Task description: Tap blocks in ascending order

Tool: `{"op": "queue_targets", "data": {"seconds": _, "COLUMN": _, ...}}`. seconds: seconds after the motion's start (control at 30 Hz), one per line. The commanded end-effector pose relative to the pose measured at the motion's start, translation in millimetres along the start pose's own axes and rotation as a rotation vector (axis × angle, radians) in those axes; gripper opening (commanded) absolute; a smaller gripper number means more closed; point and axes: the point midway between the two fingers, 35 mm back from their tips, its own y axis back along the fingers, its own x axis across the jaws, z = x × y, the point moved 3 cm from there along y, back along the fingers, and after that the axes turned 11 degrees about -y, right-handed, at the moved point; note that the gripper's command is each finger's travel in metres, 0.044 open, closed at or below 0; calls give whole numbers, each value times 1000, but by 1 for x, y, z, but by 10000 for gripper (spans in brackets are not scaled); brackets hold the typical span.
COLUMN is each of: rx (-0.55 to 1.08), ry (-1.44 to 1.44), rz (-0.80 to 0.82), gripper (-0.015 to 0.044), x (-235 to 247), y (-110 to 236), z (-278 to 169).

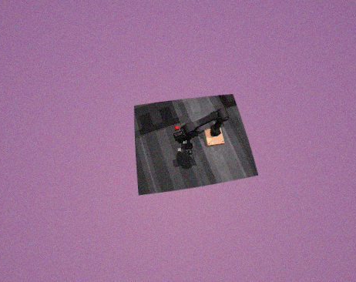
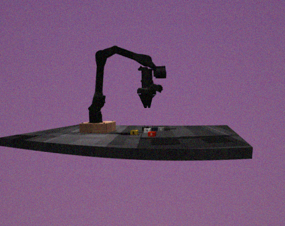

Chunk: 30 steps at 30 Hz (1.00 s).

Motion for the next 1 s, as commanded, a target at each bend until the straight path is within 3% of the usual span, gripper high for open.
{"op": "queue_targets", "data": {"seconds": 0.0, "rx": 5, "ry": 13, "rz": 6, "gripper": 400, "x": 42, "y": 0, "z": -29}}
{"op": "queue_targets", "data": {"seconds": 0.77, "rx": 6, "ry": 13, "rz": 7, "gripper": 400, "x": 57, "y": 0, "z": -41}}
{"op": "queue_targets", "data": {"seconds": 0.97, "rx": 2, "ry": 13, "rz": 7, "gripper": 400, "x": 57, "y": 3, "z": 18}}
